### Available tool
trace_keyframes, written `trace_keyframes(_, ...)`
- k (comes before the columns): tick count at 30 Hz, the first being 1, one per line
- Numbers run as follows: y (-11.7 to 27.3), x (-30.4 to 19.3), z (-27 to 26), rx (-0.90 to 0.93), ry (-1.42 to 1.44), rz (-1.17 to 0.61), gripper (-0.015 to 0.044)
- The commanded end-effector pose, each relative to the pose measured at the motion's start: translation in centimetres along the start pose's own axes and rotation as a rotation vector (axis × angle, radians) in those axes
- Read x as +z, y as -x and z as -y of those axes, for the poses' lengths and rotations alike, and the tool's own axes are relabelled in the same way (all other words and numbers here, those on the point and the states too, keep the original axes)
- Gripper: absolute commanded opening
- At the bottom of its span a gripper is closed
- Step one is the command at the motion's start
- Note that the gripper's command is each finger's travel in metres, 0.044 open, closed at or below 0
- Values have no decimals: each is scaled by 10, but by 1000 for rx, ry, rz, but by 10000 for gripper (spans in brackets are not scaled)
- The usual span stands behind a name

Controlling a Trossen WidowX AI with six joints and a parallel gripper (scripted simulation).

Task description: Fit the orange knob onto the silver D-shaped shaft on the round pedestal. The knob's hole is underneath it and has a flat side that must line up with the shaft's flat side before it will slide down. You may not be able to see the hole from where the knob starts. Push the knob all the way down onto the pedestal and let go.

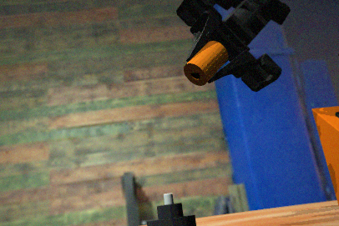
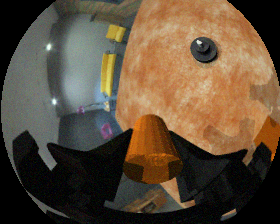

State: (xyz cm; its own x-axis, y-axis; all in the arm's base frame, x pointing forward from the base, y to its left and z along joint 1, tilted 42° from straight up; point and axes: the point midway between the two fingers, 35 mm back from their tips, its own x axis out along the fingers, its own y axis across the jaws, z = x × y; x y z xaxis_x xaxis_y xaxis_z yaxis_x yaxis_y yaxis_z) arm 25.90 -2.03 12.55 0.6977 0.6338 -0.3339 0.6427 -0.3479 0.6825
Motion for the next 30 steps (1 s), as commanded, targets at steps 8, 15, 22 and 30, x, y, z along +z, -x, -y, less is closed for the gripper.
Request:
trace_keyframes(8, -19, 0, 5, -244, 17, 9, 0)
trace_keyframes(15, -32, -1, 13, -416, 17, 8, 0)
trace_keyframes(22, -45, -2, 20, -593, 18, 6, 0)
trace_keyframes(30, -60, -4, 30, -802, 30, 0, 0)
